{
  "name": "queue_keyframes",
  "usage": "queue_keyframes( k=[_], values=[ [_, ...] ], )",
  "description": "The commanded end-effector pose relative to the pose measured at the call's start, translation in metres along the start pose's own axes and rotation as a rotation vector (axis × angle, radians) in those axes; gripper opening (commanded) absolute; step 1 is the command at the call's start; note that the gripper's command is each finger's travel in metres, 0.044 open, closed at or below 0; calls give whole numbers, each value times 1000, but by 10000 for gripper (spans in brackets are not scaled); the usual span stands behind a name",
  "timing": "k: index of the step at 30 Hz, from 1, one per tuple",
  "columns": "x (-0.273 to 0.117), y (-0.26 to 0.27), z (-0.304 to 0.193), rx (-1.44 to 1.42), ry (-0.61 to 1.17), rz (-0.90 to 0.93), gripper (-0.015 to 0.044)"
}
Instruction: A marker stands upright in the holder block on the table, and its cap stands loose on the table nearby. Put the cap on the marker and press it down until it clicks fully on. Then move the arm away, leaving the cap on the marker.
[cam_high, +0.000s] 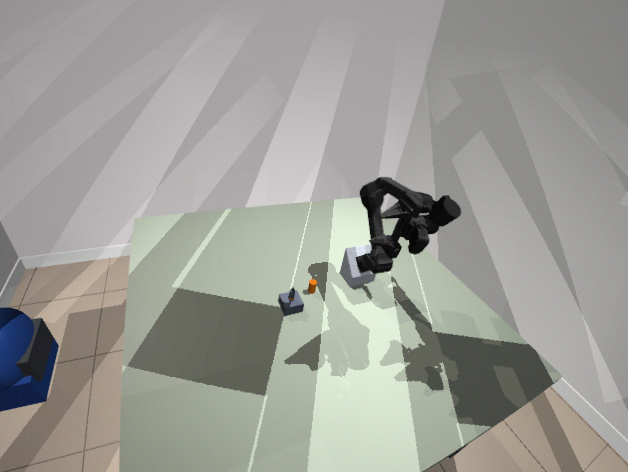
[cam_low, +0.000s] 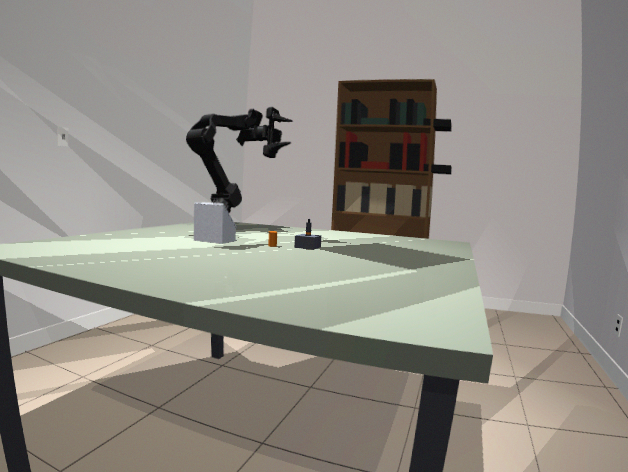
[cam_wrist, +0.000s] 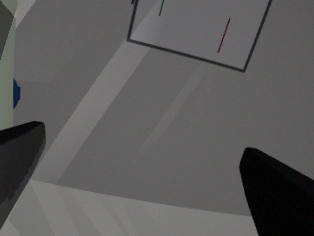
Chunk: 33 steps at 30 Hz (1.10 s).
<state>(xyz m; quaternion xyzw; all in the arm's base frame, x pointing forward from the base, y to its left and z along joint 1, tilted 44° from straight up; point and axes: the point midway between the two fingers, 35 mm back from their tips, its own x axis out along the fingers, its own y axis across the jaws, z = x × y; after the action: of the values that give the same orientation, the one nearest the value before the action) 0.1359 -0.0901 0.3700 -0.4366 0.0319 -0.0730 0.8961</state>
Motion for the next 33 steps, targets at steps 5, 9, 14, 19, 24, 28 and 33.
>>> queue_keyframes(
  k=[5,9,14,19,24,28,33],
  values=[
    [-4,18,34,-185,-5,2,269],
    [6,52,59,-385,28,69,242],
    [35,103,65,-570,126,245,242],
    [69,154,39,-647,275,499,242],
    [91,197,-9,-585,452,792,242],
    [97,225,-53,-426,595,1022,242],
    [91,251,-103,-92,750,1265,242]
  ],
)
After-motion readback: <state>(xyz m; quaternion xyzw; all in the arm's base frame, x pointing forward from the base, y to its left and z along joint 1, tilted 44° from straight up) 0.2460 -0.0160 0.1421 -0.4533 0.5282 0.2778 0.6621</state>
